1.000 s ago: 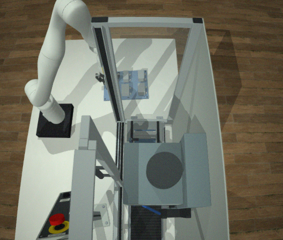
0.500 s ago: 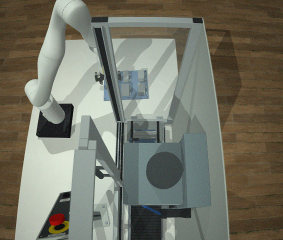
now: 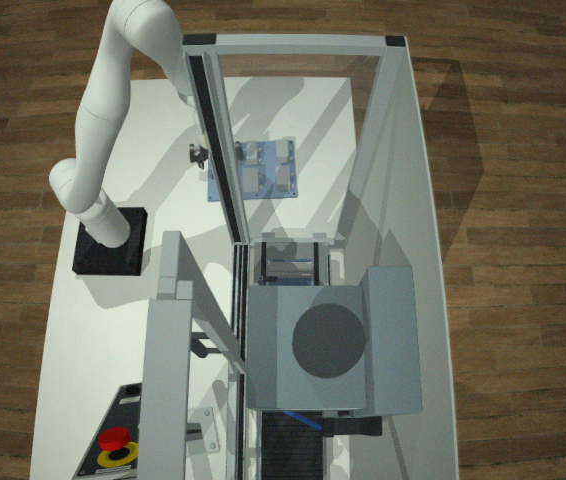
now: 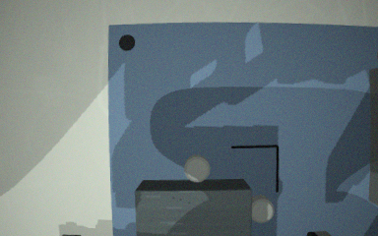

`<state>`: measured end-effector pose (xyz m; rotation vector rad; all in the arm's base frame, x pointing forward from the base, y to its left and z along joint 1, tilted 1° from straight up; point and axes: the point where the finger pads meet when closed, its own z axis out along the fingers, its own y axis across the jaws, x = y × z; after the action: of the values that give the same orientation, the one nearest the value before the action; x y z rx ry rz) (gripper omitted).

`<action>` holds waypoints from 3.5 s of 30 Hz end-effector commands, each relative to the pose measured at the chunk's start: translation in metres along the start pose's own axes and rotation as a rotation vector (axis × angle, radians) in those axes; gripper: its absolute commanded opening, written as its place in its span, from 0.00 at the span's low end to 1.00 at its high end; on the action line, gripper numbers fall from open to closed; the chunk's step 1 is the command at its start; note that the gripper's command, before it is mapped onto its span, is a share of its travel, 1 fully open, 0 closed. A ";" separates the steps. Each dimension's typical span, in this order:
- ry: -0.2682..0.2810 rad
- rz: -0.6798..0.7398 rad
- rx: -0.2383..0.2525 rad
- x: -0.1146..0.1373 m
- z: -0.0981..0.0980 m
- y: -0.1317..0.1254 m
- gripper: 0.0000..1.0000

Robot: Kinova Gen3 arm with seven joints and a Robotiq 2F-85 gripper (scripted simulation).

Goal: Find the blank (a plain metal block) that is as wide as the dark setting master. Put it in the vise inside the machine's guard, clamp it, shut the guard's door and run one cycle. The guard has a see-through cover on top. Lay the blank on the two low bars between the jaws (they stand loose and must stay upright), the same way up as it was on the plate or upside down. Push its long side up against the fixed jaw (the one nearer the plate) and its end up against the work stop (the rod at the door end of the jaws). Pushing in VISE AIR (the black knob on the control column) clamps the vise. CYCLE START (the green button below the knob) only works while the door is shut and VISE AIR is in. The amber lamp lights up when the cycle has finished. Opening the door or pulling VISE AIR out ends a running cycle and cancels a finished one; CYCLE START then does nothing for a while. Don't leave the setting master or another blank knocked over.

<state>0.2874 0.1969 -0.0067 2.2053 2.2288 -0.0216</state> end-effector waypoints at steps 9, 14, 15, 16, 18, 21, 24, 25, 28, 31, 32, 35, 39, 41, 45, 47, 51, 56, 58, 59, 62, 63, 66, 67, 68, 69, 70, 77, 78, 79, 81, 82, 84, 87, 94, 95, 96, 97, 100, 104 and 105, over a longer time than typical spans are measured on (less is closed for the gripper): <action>0.001 0.000 -0.001 0.000 0.000 0.000 1.00; 0.001 0.000 -0.001 0.000 0.000 0.000 1.00; 0.001 0.000 -0.001 0.000 0.000 0.000 1.00; 0.001 0.000 -0.001 0.000 0.000 0.000 1.00; 0.001 0.000 -0.001 0.000 0.000 0.000 1.00; 0.001 0.000 -0.001 0.000 0.000 0.000 1.00; 0.001 0.000 -0.001 0.000 0.000 0.000 1.00; 0.001 0.000 -0.001 0.000 0.000 0.000 1.00; 0.001 0.000 -0.001 0.000 -0.020 0.000 1.00; 0.001 0.000 -0.001 0.000 -0.050 0.000 1.00; 0.001 0.000 -0.001 0.000 -0.050 0.000 1.00; 0.001 0.000 -0.001 0.000 -0.050 0.000 1.00; 0.001 0.000 -0.001 0.000 -0.050 0.000 1.00; 0.001 0.000 -0.001 0.000 -0.050 0.000 1.00; 0.001 0.000 -0.001 0.000 -0.064 0.000 1.00; 0.001 0.000 -0.001 0.000 -0.078 0.000 1.00; 0.001 0.000 -0.001 0.000 -0.085 0.000 1.00; 0.001 0.000 -0.001 0.000 -0.085 0.000 1.00; 0.001 0.000 -0.001 0.000 -0.085 0.000 1.00; 0.001 0.000 -0.001 0.000 -0.085 0.000 1.00; 0.001 0.000 -0.001 0.000 -0.085 0.000 1.00; 0.001 0.000 -0.001 0.000 -0.085 0.000 1.00; 0.001 0.000 -0.001 0.000 -0.085 0.000 1.00; 0.001 0.000 -0.001 0.000 -0.085 0.000 1.00; 0.001 0.000 -0.001 0.000 -0.085 0.000 1.00; 0.001 0.000 -0.001 0.000 -0.085 0.000 1.00; 0.001 0.000 -0.001 0.000 -0.085 0.000 1.00; 0.001 0.000 -0.001 0.000 -0.085 0.000 1.00; 0.001 0.000 -0.001 -0.002 -0.086 0.010 1.00; 0.001 0.000 -0.001 -0.005 -0.086 0.020 1.00; 0.001 0.000 -0.001 -0.009 -0.088 0.039 1.00; 0.001 0.000 -0.001 -0.012 -0.088 0.049 1.00; 0.001 0.000 -0.001 -0.012 -0.088 0.049 1.00; 0.001 0.000 -0.001 -0.012 -0.088 0.049 1.00; 0.001 0.000 -0.001 -0.012 -0.088 0.049 1.00; 0.001 0.000 -0.001 -0.014 -0.089 0.058 1.00; 0.001 0.000 -0.002 -0.017 -0.089 0.068 1.00; 0.001 0.000 -0.002 -0.019 -0.090 0.078 1.00; 0.001 0.000 -0.002 -0.024 -0.091 0.097 1.00; 0.001 0.000 -0.002 -0.024 -0.091 0.097 1.00; 0.001 0.000 -0.002 -0.024 -0.091 0.097 1.00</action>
<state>0.3837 0.1748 0.0833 2.2049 2.2270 -0.0197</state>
